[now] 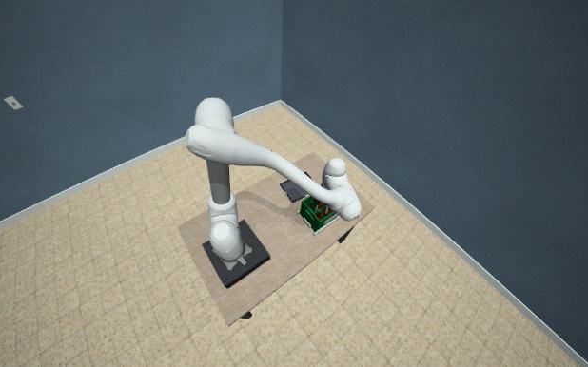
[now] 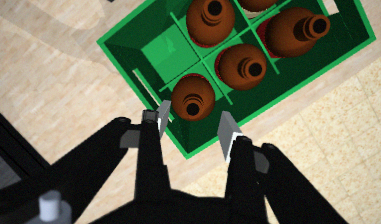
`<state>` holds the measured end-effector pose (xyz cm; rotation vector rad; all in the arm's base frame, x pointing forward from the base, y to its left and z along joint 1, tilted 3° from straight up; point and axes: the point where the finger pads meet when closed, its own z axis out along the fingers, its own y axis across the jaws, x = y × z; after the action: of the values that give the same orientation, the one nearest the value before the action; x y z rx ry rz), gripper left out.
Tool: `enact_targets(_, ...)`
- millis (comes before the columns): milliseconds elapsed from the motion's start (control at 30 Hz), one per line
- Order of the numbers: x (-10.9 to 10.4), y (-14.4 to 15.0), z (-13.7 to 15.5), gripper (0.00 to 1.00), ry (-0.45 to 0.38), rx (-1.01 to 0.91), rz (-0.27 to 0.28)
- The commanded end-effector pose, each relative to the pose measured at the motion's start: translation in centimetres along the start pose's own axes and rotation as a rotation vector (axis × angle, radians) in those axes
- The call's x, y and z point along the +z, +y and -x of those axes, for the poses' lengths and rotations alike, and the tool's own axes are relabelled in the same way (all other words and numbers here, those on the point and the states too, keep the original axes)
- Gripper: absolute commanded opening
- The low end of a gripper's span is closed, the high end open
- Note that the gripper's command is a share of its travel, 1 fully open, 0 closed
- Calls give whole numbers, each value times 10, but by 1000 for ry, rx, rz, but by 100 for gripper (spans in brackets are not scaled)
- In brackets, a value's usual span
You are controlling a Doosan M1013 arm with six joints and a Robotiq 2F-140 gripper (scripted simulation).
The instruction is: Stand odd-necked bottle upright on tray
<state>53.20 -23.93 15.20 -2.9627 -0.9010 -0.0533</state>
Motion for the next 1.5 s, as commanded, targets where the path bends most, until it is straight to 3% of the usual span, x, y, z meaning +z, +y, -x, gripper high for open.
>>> enact_targets(0, 9, -2, 1, 38, -2, -8, -3)
enact_targets(1467, 18, -2, 1, 38, -2, -8, -3)
